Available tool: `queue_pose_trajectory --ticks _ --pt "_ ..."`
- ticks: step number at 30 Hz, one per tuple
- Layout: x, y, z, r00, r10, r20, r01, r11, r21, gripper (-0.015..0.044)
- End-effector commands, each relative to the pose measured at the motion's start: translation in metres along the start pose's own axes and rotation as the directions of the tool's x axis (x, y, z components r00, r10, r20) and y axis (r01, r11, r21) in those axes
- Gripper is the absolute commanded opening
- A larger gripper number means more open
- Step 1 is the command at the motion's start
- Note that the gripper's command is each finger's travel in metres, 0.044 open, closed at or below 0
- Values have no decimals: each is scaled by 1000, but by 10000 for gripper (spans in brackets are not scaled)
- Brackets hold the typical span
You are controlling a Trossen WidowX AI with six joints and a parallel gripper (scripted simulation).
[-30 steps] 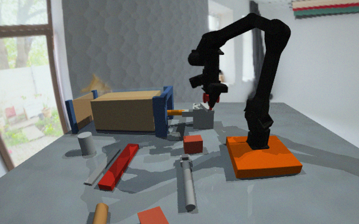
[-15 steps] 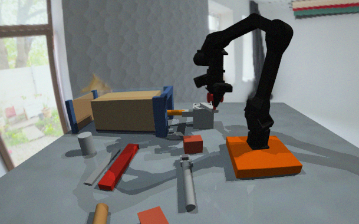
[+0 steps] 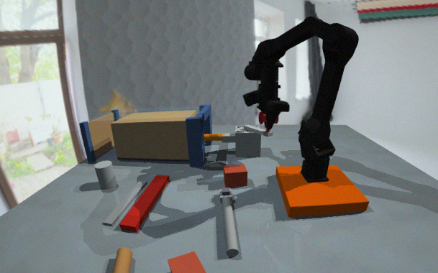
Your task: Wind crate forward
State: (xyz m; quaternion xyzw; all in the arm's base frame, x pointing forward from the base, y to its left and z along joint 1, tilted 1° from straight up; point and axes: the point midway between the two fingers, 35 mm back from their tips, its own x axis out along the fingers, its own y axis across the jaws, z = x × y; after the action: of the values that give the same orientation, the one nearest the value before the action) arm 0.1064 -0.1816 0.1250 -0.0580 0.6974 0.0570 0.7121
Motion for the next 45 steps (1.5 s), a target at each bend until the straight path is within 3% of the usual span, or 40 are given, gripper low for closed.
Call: queue_pose_trajectory --ticks 1,45 --pt "-1 -8 -13 999 -19 -32 20 1000 11 0" --pt "-4 -58 -49 999 -23 -35 24 1000 11 0"
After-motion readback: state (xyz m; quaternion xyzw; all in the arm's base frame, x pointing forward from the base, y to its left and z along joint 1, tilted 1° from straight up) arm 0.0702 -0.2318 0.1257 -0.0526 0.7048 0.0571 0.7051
